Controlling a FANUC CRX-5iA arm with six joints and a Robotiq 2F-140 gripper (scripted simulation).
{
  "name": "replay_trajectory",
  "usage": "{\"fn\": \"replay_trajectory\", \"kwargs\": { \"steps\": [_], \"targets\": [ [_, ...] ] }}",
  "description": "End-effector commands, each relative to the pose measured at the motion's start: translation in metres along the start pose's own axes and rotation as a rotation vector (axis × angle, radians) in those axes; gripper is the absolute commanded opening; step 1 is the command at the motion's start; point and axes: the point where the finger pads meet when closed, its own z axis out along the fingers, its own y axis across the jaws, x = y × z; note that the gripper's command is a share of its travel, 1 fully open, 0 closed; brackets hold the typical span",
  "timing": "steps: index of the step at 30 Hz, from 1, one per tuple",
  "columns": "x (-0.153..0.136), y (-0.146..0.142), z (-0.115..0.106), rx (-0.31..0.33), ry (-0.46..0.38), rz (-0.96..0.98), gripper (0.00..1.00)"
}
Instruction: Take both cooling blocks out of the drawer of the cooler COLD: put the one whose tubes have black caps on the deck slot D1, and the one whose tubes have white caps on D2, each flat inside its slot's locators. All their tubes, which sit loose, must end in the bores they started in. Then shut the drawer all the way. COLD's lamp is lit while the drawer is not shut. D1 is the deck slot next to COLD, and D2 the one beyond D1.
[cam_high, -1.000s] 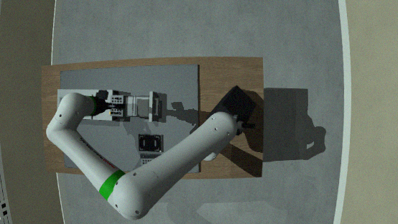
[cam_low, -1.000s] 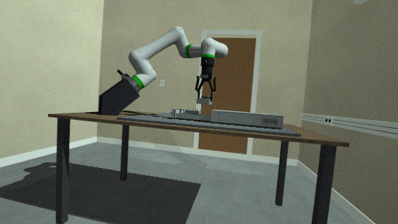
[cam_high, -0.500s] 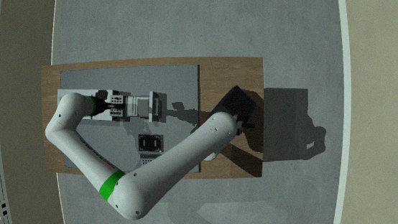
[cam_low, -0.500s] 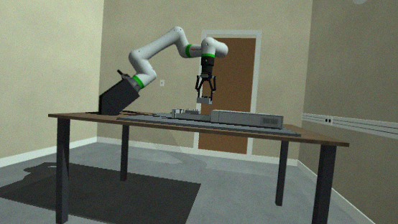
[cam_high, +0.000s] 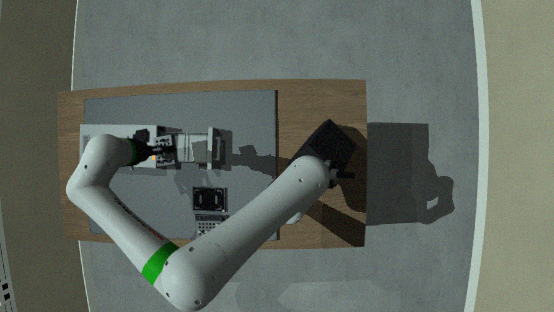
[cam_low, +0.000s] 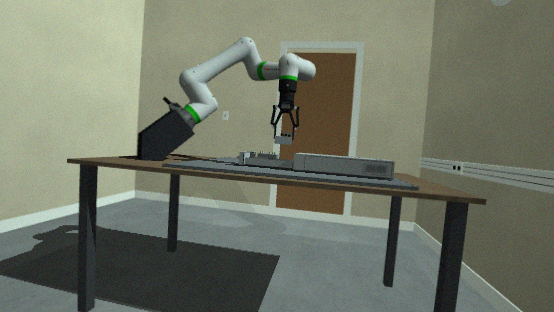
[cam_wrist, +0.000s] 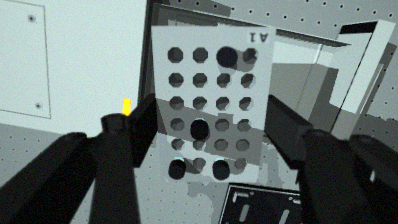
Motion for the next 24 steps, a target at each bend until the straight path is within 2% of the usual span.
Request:
{"fn": "replay_trajectory", "kwargs": {
  "steps": [1,6,21,24],
  "targets": [
    [-0.008,0.003,-0.001,0.003,0.001,-0.093,0.1],
    [-0.015,0.007,-0.001,0.003,0.002,-0.173,0.1],
    [-0.052,0.023,-0.001,0.003,0.002,-0.573,0.1],
    [-0.054,0.024,-0.001,0.003,0.002,-0.599,0.1]
  ]
}}
